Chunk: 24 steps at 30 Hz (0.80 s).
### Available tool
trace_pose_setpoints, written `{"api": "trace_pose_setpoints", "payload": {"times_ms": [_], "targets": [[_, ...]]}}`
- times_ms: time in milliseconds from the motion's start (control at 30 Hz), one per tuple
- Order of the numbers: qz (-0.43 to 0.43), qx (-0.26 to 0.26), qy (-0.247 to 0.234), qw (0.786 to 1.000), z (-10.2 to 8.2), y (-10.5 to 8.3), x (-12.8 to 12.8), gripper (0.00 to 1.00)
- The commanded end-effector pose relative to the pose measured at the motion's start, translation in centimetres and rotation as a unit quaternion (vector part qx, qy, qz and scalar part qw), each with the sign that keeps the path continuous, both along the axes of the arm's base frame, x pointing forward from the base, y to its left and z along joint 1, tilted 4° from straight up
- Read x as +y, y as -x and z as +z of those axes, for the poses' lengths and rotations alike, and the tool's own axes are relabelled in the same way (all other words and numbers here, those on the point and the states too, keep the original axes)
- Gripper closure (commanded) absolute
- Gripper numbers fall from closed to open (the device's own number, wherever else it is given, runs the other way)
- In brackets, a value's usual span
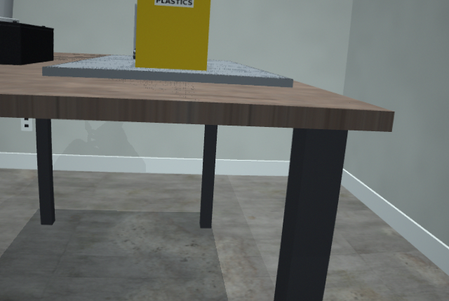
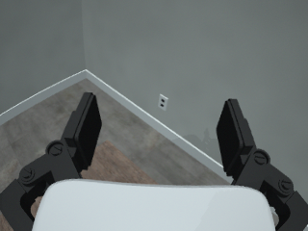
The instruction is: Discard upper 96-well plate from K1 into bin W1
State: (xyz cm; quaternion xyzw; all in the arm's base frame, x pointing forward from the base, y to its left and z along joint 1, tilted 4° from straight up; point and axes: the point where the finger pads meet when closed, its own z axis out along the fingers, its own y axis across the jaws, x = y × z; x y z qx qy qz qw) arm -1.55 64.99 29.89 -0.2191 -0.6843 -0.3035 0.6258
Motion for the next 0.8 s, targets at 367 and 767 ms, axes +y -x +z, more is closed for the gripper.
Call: {"api": "trace_pose_setpoints", "payload": {"times_ms": [367,767], "targets": [[0.000,0.000,-0.002,1.000,0.3,0.0,0.0,0.00],[0.010,-0.034,0.053,0.998,-0.7,-2.4,-2.3,0.00]]}}
